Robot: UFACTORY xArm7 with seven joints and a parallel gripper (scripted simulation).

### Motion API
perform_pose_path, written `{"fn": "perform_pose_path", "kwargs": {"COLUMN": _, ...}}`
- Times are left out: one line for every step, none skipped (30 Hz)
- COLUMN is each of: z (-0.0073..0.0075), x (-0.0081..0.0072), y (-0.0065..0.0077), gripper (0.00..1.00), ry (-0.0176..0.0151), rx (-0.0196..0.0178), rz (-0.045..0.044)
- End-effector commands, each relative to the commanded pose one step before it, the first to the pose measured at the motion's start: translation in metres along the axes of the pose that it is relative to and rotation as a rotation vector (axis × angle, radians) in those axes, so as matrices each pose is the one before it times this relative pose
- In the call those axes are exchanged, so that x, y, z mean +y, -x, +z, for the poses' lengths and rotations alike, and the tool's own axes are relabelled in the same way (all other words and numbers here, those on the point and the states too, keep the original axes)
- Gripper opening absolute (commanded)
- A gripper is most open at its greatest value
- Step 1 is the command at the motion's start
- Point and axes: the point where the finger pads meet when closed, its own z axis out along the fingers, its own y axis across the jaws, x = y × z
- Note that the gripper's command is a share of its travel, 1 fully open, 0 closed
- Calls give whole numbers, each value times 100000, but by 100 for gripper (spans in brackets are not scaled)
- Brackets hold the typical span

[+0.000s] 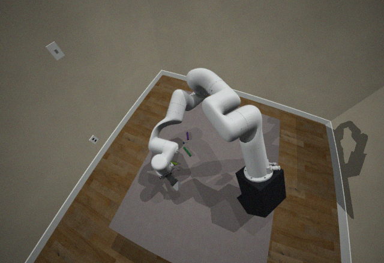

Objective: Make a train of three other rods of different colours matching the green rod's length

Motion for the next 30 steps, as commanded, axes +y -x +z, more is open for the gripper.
{"fn": "perform_pose_path", "kwargs": {"z": 215, "x": 144, "y": 26, "gripper": 4, "ry": 342, "rx": -123, "rz": -100}}
{"fn": "perform_pose_path", "kwargs": {"z": 94, "x": 0, "y": 0, "gripper": 4, "ry": 0, "rx": 0, "rz": 0}}
{"fn": "perform_pose_path", "kwargs": {"z": 91, "x": 0, "y": 0, "gripper": 4, "ry": 0, "rx": 0, "rz": 0}}
{"fn": "perform_pose_path", "kwargs": {"z": 86, "x": 0, "y": 0, "gripper": 4, "ry": 0, "rx": 0, "rz": 0}}
{"fn": "perform_pose_path", "kwargs": {"z": 79, "x": 0, "y": 0, "gripper": 4, "ry": 0, "rx": 0, "rz": 0}}
{"fn": "perform_pose_path", "kwargs": {"z": 69, "x": 0, "y": 0, "gripper": 4, "ry": 0, "rx": 0, "rz": 0}}
{"fn": "perform_pose_path", "kwargs": {"z": 59, "x": 0, "y": 0, "gripper": 4, "ry": 0, "rx": 0, "rz": 0}}
{"fn": "perform_pose_path", "kwargs": {"z": 47, "x": 0, "y": 0, "gripper": 4, "ry": 0, "rx": 0, "rz": 0}}
{"fn": "perform_pose_path", "kwargs": {"z": 35, "x": 0, "y": 0, "gripper": 4, "ry": 0, "rx": 0, "rz": 0}}
{"fn": "perform_pose_path", "kwargs": {"z": 23, "x": 0, "y": 0, "gripper": 4, "ry": 0, "rx": 0, "rz": 0}}
{"fn": "perform_pose_path", "kwargs": {"z": 13, "x": 0, "y": 0, "gripper": 4, "ry": 0, "rx": 0, "rz": 0}}
{"fn": "perform_pose_path", "kwargs": {"z": 5, "x": 0, "y": 0, "gripper": 4, "ry": 0, "rx": 0, "rz": 0}}
{"fn": "perform_pose_path", "kwargs": {"z": 0, "x": 0, "y": 0, "gripper": 4, "ry": 0, "rx": 0, "rz": 0}}
{"fn": "perform_pose_path", "kwargs": {"z": 0, "x": 0, "y": 0, "gripper": 4, "ry": 0, "rx": 0, "rz": 0}}
{"fn": "perform_pose_path", "kwargs": {"z": 1, "x": 0, "y": 0, "gripper": 4, "ry": 0, "rx": 0, "rz": 0}}
{"fn": "perform_pose_path", "kwargs": {"z": 0, "x": 0, "y": 0, "gripper": 4, "ry": 0, "rx": 0, "rz": 0}}
{"fn": "perform_pose_path", "kwargs": {"z": 0, "x": 0, "y": 0, "gripper": 4, "ry": 0, "rx": 0, "rz": 0}}
{"fn": "perform_pose_path", "kwargs": {"z": 0, "x": 0, "y": 0, "gripper": 4, "ry": 0, "rx": 0, "rz": 0}}
{"fn": "perform_pose_path", "kwargs": {"z": 0, "x": 0, "y": 0, "gripper": 4, "ry": 0, "rx": 0, "rz": 0}}
{"fn": "perform_pose_path", "kwargs": {"z": 0, "x": 0, "y": 0, "gripper": 4, "ry": 0, "rx": 0, "rz": 0}}
{"fn": "perform_pose_path", "kwargs": {"z": 0, "x": 0, "y": 0, "gripper": 4, "ry": 0, "rx": 0, "rz": 0}}
{"fn": "perform_pose_path", "kwargs": {"z": 0, "x": 0, "y": 0, "gripper": 4, "ry": 0, "rx": 0, "rz": 0}}
{"fn": "perform_pose_path", "kwargs": {"z": 0, "x": 0, "y": 0, "gripper": 4, "ry": 0, "rx": 0, "rz": 0}}
{"fn": "perform_pose_path", "kwargs": {"z": 0, "x": 0, "y": 0, "gripper": 4, "ry": 0, "rx": 0, "rz": 0}}
{"fn": "perform_pose_path", "kwargs": {"z": 0, "x": 0, "y": 0, "gripper": 4, "ry": 0, "rx": 0, "rz": 0}}
{"fn": "perform_pose_path", "kwargs": {"z": 0, "x": 0, "y": 0, "gripper": 4, "ry": 0, "rx": 0, "rz": 0}}
{"fn": "perform_pose_path", "kwargs": {"z": 0, "x": 0, "y": 0, "gripper": 4, "ry": 0, "rx": 0, "rz": 0}}
{"fn": "perform_pose_path", "kwargs": {"z": 0, "x": 0, "y": 0, "gripper": 4, "ry": 0, "rx": 0, "rz": 0}}
{"fn": "perform_pose_path", "kwargs": {"z": 0, "x": 0, "y": 0, "gripper": 4, "ry": 0, "rx": 0, "rz": 0}}
{"fn": "perform_pose_path", "kwargs": {"z": 0, "x": 0, "y": 0, "gripper": 4, "ry": 0, "rx": 0, "rz": 0}}
